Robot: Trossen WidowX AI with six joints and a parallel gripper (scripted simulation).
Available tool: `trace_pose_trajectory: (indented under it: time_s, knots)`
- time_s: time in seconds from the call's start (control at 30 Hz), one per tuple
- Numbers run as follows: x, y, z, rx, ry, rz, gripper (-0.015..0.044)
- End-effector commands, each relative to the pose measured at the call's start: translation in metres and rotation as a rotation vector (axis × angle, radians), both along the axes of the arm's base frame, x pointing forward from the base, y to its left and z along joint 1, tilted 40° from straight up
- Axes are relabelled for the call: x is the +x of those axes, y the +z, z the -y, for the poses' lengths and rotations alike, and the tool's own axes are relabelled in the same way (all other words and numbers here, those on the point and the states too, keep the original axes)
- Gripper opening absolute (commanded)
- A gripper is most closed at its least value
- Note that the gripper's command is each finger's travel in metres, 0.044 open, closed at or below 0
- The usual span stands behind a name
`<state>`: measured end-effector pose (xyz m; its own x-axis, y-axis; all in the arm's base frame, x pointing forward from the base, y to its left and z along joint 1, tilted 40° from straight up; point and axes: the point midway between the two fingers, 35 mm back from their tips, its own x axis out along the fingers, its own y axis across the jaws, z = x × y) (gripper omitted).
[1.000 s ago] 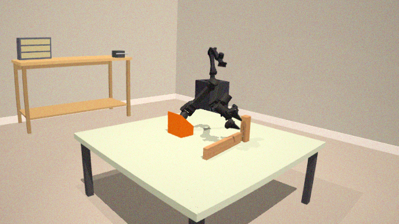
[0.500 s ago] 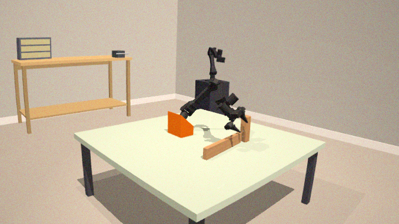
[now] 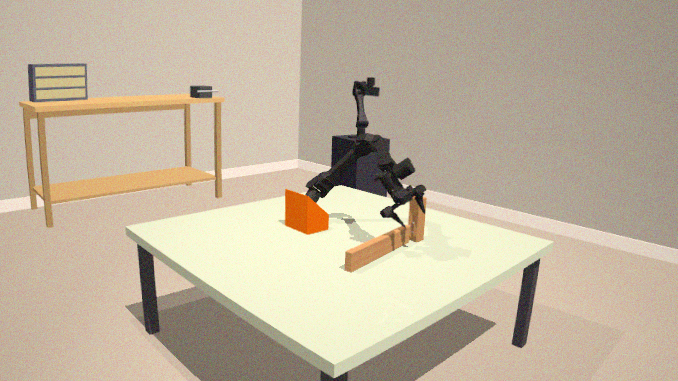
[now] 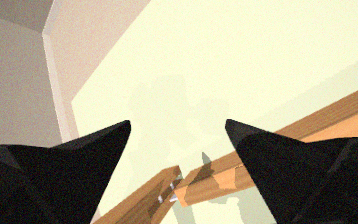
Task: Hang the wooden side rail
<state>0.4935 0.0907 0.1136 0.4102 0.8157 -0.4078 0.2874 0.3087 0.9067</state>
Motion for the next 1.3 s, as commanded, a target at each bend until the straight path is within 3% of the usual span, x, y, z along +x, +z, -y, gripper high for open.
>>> trace_pose_trajectory:
  time_s: [0.0, 0.5, 1.27]
  knots:
    - [-0.022, -0.003, 0.001, -0.098, -0.155, -0.598, 0.044]
    - [-0.076, 0.016, 0.003, -0.208, -0.225, -1.016, 0.044]
    - [-0.077, 0.016, 0.003, -0.209, -0.226, -1.02, 0.044]
